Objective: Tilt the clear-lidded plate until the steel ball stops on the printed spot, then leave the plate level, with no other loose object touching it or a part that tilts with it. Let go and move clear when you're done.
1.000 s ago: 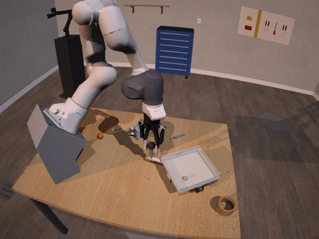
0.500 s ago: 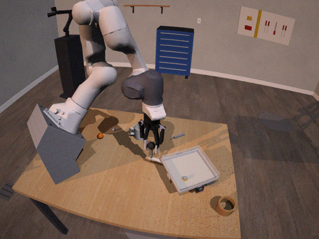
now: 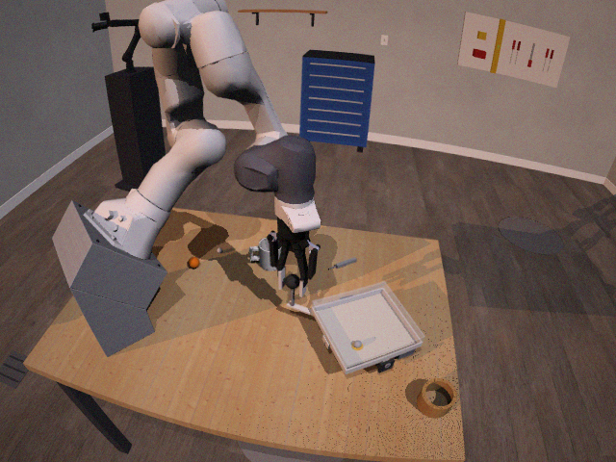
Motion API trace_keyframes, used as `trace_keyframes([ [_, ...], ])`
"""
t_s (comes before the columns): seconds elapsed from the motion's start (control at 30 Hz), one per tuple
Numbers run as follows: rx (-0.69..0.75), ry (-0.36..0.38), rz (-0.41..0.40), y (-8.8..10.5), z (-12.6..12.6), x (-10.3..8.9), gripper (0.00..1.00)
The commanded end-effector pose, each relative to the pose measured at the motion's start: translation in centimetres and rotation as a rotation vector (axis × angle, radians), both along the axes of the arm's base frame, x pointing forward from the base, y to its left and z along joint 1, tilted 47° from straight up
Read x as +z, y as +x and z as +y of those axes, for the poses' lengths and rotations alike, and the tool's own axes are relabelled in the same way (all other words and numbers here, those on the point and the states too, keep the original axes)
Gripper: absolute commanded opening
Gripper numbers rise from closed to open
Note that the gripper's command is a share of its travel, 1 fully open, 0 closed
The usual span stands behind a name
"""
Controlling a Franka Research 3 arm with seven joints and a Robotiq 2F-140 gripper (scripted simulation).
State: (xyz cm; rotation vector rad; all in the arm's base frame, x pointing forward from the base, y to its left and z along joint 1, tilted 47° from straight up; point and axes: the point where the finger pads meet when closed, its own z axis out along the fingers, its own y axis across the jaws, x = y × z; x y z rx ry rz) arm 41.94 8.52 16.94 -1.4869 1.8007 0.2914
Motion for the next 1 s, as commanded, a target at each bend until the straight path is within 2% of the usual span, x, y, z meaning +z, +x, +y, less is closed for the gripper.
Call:
trace_keyframes([
  [0.0,0.002,0.0,0.0,-0.1,-0.1,0.1,0.36],
  [0.97,0.002,0.0,0.0,-1.5,-2.3,2.5,0.36],
])
